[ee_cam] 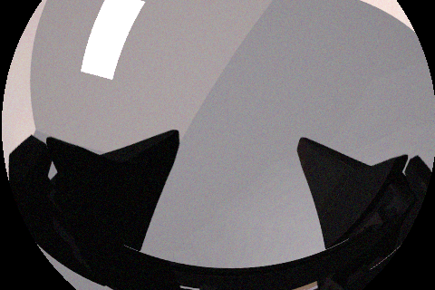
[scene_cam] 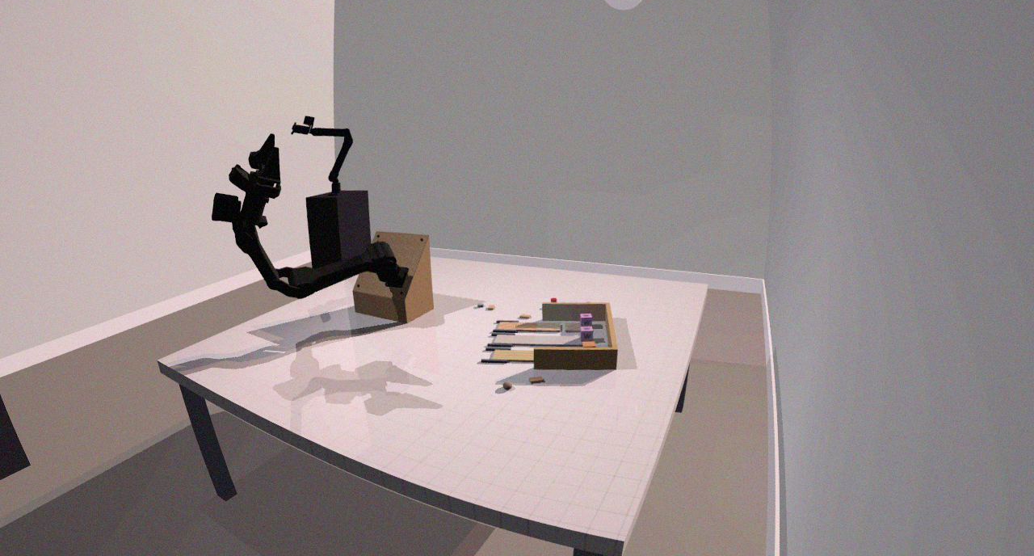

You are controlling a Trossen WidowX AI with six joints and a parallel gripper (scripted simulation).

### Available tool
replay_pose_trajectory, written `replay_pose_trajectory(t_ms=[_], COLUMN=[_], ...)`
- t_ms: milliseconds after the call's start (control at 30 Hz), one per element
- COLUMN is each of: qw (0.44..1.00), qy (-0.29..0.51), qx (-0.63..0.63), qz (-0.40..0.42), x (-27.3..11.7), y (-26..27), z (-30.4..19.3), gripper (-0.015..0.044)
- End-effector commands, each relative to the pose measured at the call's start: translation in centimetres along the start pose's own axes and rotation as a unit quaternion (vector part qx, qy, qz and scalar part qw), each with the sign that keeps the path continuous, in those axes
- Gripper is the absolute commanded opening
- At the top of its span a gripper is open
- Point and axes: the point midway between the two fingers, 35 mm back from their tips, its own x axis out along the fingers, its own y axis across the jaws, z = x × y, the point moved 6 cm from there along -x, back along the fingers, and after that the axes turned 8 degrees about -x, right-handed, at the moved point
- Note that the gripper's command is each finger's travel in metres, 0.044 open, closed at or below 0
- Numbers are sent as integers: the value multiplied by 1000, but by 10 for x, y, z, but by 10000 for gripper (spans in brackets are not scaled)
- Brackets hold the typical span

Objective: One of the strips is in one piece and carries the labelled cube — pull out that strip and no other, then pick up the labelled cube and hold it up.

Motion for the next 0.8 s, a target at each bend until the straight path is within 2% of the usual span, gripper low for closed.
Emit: replay_pose_trajectory(t_ms=[0,167,300,467,767], qw=[1000,996,991,975,926], qy=[3,68,108,179,306], qx=[0,-12,-21,-41,-89], qz=[-2,-49,-77,-125,-203], x=[2,62,92,135,174], y=[0,-10,-16,-25,-40], z=[-2,-47,-79,-141,-268], gripper=[400,400,400,400,400])
